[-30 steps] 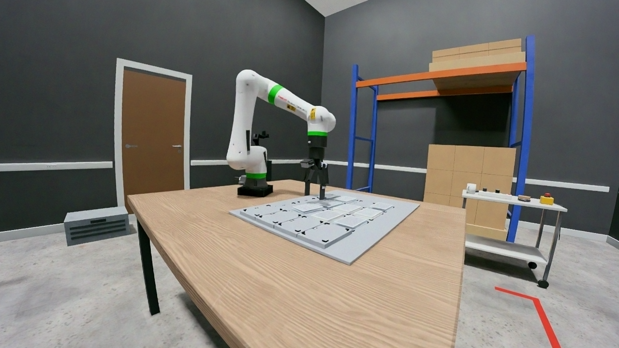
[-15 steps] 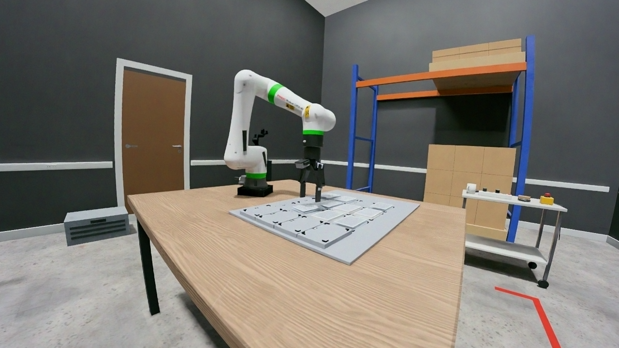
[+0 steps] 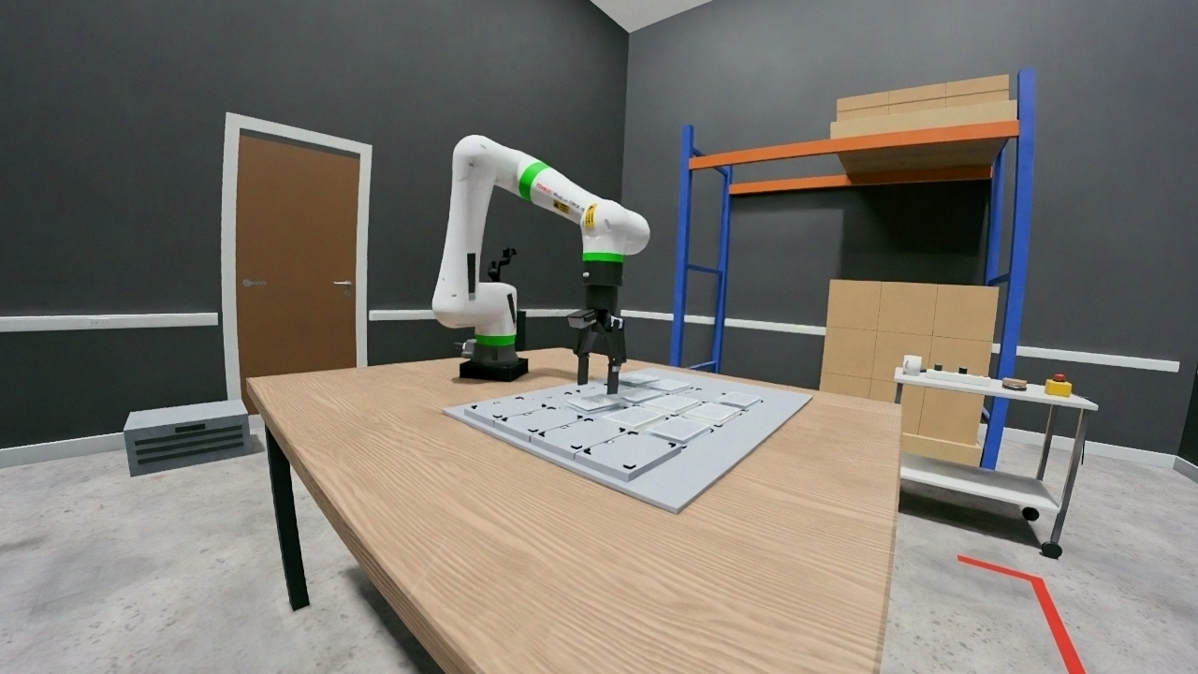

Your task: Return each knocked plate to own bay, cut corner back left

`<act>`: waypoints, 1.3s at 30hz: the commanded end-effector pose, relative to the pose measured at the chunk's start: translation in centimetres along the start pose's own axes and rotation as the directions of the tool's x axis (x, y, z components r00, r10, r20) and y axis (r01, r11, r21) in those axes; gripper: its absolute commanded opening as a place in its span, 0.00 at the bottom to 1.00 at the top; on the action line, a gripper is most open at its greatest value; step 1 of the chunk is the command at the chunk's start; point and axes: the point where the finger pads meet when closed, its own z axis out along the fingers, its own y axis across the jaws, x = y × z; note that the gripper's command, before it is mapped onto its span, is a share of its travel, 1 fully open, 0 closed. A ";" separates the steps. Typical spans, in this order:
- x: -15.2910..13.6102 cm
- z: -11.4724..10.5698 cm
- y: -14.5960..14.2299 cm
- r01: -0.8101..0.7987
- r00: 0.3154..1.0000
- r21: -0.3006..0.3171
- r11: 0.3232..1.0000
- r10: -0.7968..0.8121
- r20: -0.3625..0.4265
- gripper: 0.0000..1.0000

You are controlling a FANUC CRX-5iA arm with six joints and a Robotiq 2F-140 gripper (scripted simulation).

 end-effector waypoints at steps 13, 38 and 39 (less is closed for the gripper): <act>0.0 1.5 -0.1 0.000 1.000 0.002 1.000 0.000 0.000 0.70; 0.0 2.4 -0.1 0.000 1.000 0.002 1.000 0.000 0.000 0.70; 0.0 2.6 -0.1 0.000 1.000 0.002 1.000 0.000 0.000 0.70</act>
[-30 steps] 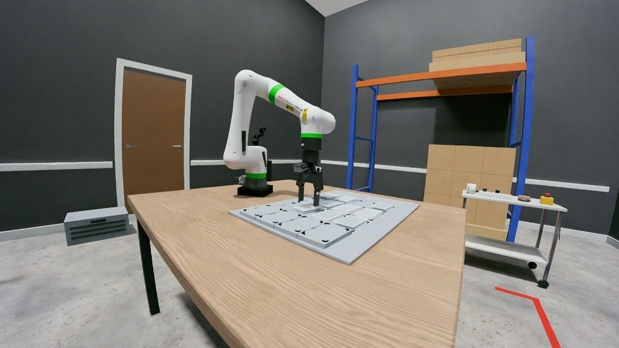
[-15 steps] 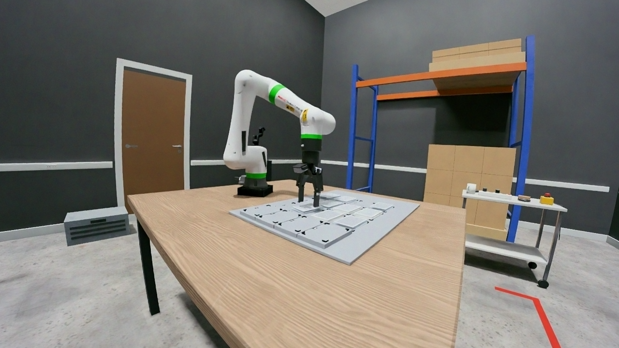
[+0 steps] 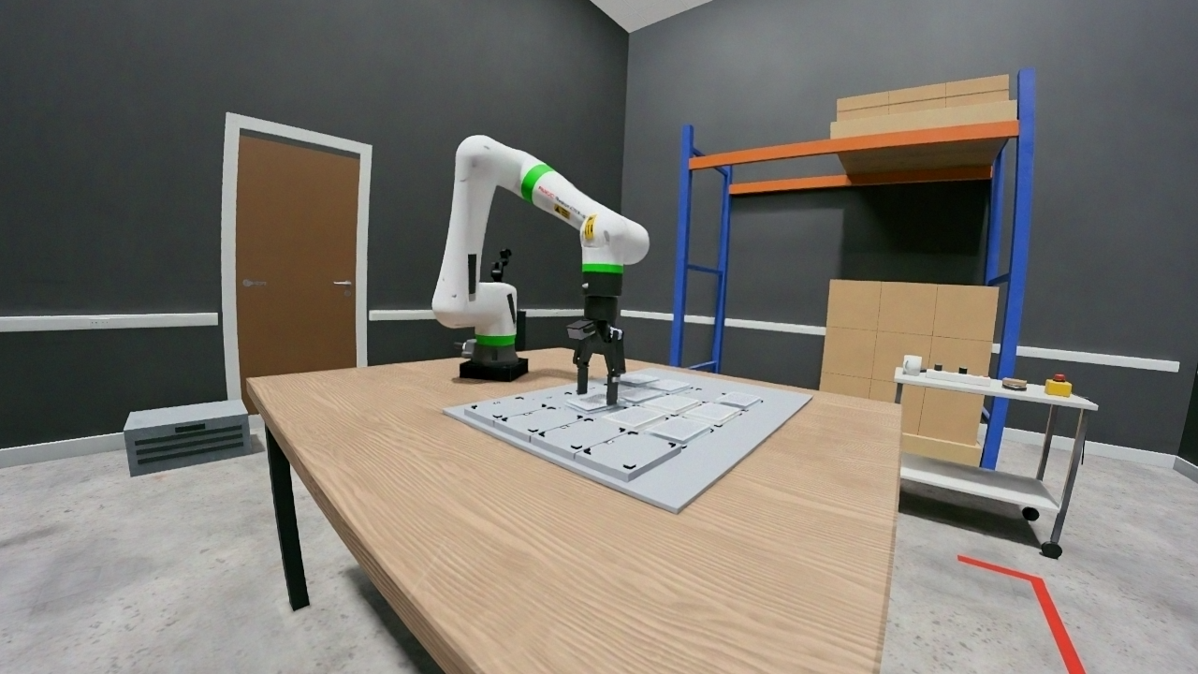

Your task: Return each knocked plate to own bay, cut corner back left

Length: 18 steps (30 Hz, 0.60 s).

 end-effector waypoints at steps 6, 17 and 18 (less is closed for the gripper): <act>0.0 0.9 -0.1 0.000 1.000 0.002 1.000 0.000 0.000 0.70; 0.0 1.1 -0.1 0.000 1.000 0.002 1.000 0.000 0.000 0.70; 0.0 1.1 -0.1 0.000 1.000 0.002 1.000 0.000 0.000 0.70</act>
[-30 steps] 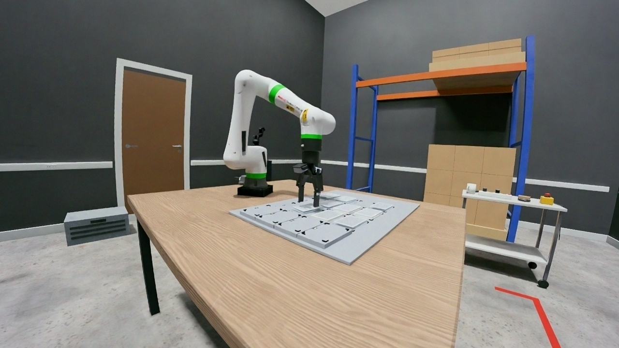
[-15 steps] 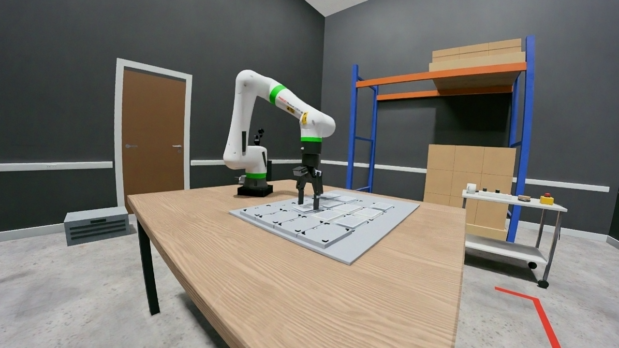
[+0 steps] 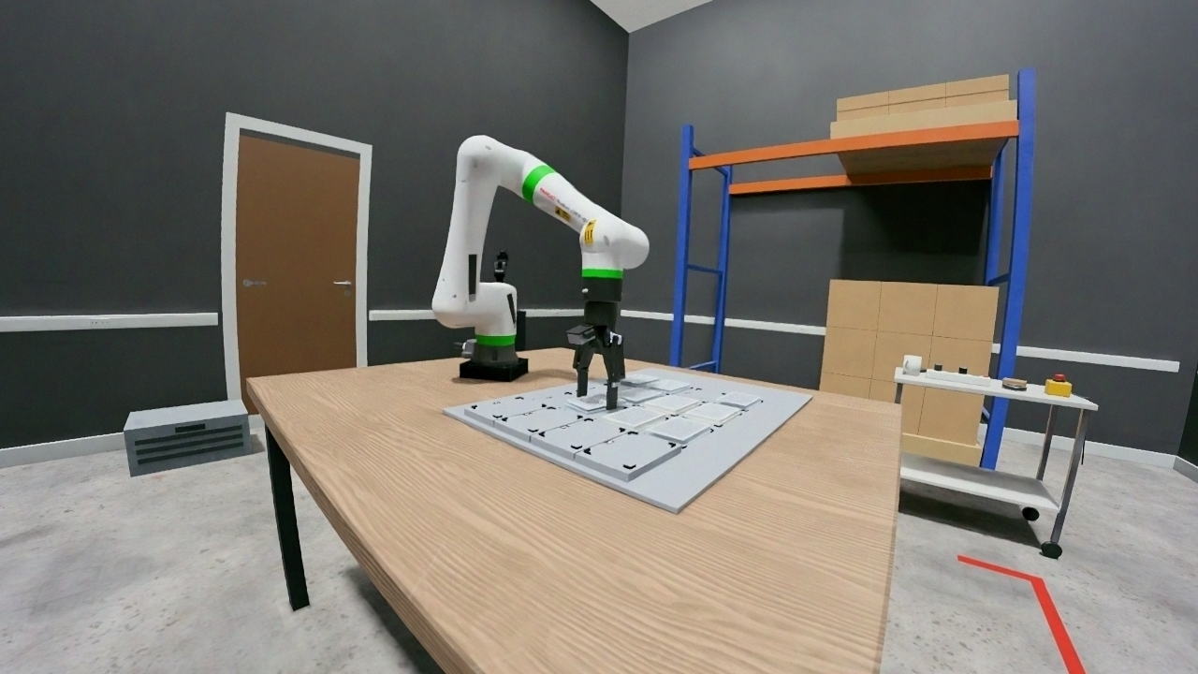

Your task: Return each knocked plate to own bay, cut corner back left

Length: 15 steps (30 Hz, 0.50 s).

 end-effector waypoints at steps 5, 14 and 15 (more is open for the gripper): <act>0.0 -0.1 -0.1 0.000 1.000 0.002 1.000 0.000 0.000 0.68; 0.0 -0.1 -0.1 0.000 1.000 0.002 1.000 0.000 0.000 0.65; 0.0 -0.1 -0.1 0.000 1.000 0.002 1.000 0.000 0.000 0.65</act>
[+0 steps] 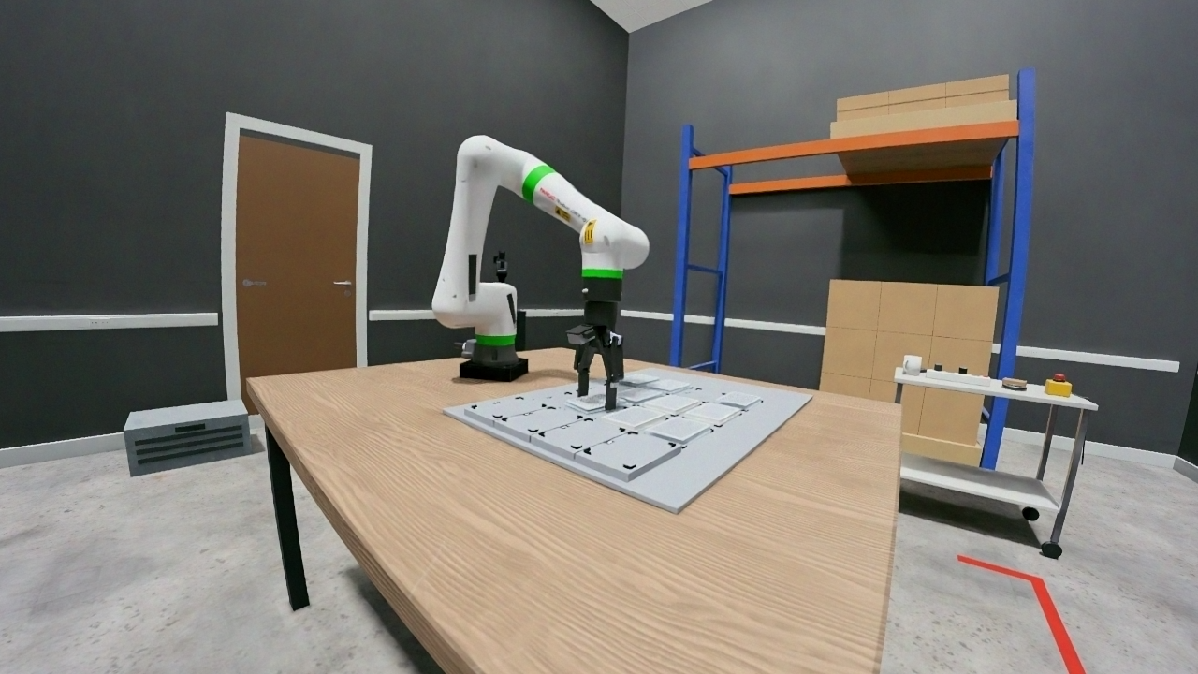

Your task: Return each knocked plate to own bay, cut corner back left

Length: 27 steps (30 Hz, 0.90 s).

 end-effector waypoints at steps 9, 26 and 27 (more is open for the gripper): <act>0.0 -0.1 -0.1 0.000 1.000 0.002 1.000 0.000 0.000 0.62; 0.0 -0.1 -0.1 0.000 1.000 0.002 1.000 0.000 0.000 0.61; 0.0 -0.1 -0.1 0.000 1.000 0.002 1.000 0.000 0.000 0.61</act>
